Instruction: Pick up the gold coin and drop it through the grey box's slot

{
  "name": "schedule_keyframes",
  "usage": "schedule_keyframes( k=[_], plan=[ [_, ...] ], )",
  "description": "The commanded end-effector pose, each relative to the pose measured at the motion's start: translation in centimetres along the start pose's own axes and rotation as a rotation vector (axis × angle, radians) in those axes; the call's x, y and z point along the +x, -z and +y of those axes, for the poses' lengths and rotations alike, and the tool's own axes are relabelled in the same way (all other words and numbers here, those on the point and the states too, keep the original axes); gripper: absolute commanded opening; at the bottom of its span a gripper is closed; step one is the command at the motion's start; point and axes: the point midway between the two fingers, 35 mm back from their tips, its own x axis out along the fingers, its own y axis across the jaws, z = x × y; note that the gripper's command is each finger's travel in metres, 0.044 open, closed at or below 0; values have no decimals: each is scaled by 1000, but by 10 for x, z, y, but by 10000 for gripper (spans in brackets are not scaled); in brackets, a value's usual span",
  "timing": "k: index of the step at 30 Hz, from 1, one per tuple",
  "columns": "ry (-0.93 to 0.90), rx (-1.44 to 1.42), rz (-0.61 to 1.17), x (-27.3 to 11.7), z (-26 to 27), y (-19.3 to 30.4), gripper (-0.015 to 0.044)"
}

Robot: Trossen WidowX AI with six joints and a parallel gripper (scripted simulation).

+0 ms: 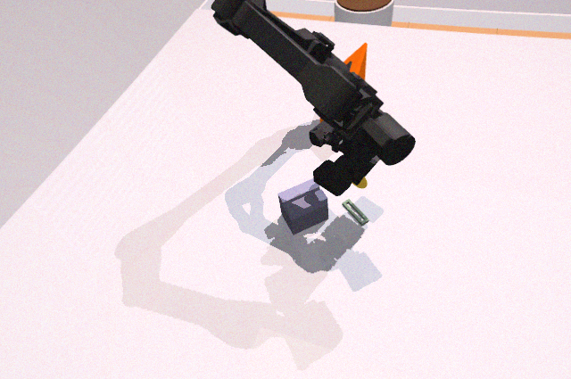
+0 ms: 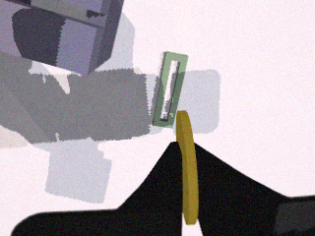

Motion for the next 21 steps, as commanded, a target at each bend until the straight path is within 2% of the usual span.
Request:
schedule_keyframes(
  k=[1, 21],
  plan=[
    [4, -124, 3, -1, 0, 2, 0],
    [3, -814, 5, -1, 2, 6, 0]
  ],
)
